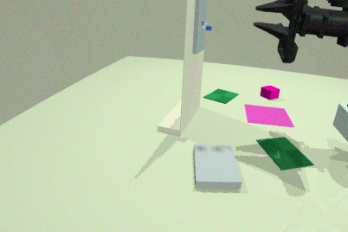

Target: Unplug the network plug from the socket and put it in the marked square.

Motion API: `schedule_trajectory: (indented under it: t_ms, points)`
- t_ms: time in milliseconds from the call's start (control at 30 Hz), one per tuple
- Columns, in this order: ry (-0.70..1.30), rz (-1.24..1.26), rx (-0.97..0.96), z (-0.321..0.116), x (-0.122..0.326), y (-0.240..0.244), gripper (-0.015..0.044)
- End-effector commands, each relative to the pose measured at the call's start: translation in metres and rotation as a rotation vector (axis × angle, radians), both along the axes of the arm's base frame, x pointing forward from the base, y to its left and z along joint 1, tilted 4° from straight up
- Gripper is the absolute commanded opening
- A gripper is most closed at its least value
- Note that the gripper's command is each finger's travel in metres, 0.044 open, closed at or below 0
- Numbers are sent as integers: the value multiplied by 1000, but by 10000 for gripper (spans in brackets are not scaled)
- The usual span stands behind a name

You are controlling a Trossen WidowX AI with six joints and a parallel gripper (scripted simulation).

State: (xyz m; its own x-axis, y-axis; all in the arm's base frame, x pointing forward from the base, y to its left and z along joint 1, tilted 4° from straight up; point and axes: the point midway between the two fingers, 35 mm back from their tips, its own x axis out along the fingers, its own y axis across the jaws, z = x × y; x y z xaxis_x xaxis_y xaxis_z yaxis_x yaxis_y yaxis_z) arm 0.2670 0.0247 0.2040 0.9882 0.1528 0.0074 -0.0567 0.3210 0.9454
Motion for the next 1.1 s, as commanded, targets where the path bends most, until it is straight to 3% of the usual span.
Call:
schedule_trajectory:
  t_ms: [0,267,1067]
  points:
    - [15,20,115,-10,-6,3,156]
    - [59,51,364,-33,-17,8,156]
    - [44,50,378,-28,10,6,156]
